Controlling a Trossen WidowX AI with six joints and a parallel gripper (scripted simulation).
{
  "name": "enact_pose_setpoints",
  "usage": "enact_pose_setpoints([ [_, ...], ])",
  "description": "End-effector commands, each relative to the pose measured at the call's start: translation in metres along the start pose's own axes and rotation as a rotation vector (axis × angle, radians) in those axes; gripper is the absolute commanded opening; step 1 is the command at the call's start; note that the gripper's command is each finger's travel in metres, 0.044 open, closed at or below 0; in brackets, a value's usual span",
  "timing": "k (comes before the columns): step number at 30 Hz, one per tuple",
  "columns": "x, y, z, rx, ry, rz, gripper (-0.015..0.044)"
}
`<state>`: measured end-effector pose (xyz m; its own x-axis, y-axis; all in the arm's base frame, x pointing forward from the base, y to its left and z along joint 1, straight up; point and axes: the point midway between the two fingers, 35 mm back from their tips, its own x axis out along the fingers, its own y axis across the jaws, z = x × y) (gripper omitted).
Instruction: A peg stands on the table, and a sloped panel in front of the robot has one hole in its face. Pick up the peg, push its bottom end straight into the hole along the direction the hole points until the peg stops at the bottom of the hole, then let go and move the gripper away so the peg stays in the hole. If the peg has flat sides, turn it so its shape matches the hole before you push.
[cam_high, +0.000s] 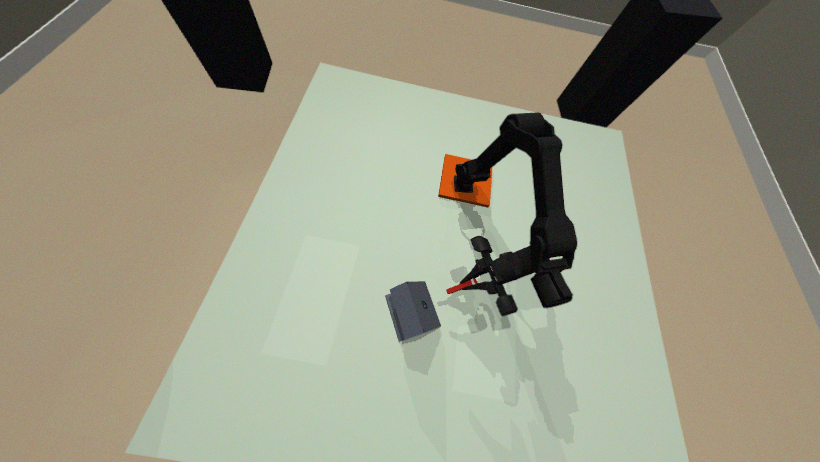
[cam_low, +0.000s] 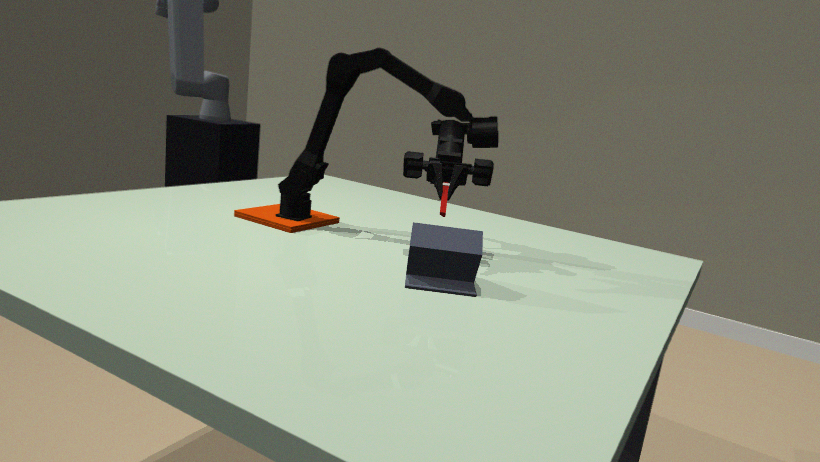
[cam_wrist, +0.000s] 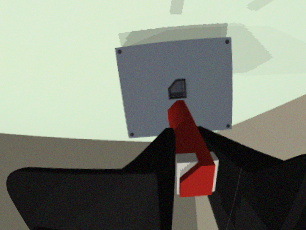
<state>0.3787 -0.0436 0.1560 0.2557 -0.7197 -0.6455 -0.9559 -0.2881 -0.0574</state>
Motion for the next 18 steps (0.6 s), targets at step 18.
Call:
enact_pose_setpoints([
  [18,0.032,-0.005,0.001,-0.038,0.033,-0.015,0.0],
])
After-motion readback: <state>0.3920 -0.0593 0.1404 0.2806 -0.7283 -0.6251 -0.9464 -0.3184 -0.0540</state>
